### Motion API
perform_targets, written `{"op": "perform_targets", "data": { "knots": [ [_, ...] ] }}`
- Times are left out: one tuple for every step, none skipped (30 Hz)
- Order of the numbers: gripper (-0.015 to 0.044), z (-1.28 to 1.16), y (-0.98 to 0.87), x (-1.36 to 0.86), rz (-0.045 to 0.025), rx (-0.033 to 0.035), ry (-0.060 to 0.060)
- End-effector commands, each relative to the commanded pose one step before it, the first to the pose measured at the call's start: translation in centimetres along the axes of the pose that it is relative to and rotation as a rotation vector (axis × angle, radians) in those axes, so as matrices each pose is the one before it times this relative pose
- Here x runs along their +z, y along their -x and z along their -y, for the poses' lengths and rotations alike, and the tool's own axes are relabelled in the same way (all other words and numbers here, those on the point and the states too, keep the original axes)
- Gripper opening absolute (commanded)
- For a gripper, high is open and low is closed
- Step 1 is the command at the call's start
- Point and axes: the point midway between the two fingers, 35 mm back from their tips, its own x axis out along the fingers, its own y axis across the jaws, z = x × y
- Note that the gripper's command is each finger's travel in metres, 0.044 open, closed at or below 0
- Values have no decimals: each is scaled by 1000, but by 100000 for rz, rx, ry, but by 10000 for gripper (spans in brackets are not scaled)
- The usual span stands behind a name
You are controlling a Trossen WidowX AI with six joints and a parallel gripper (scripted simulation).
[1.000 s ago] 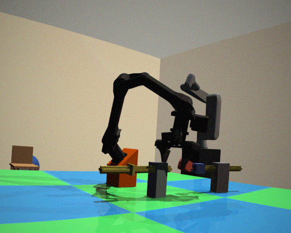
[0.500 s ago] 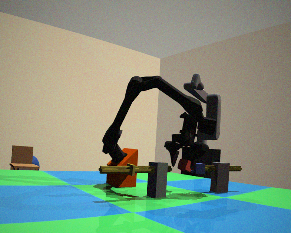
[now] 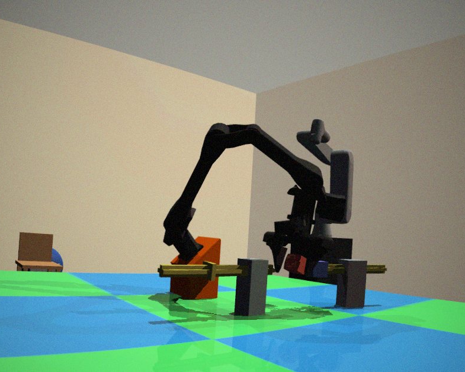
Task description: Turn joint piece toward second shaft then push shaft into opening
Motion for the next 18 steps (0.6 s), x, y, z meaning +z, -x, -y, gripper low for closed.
{"op": "perform_targets", "data": {
  "knots": [
    [440,-20,-611,44,406,376,651],
    [440,2,-163,1,14,-3,-3],
    [440,2,-132,1,12,-3,-3],
    [440,2,-79,1,8,-2,-2],
    [440,1,-26,0,3,-1,-1],
    [414,0,0,0,0,0,0],
    [387,0,0,0,0,0,0],
    [361,0,0,0,0,0,0],
    [335,0,0,0,0,0,0],
    [309,0,0,0,0,0,0],
    [282,0,0,0,0,0,0],
    [256,0,0,0,0,0,0],
    [230,0,0,0,0,0,0],
    [204,0,0,0,0,0,0],
    [182,0,0,0,0,0,0],
    [182,0,0,0,0,0,0],
    [182,0,0,0,0,0,0],
    [182,0,0,0,0,0,0]
  ]
}}
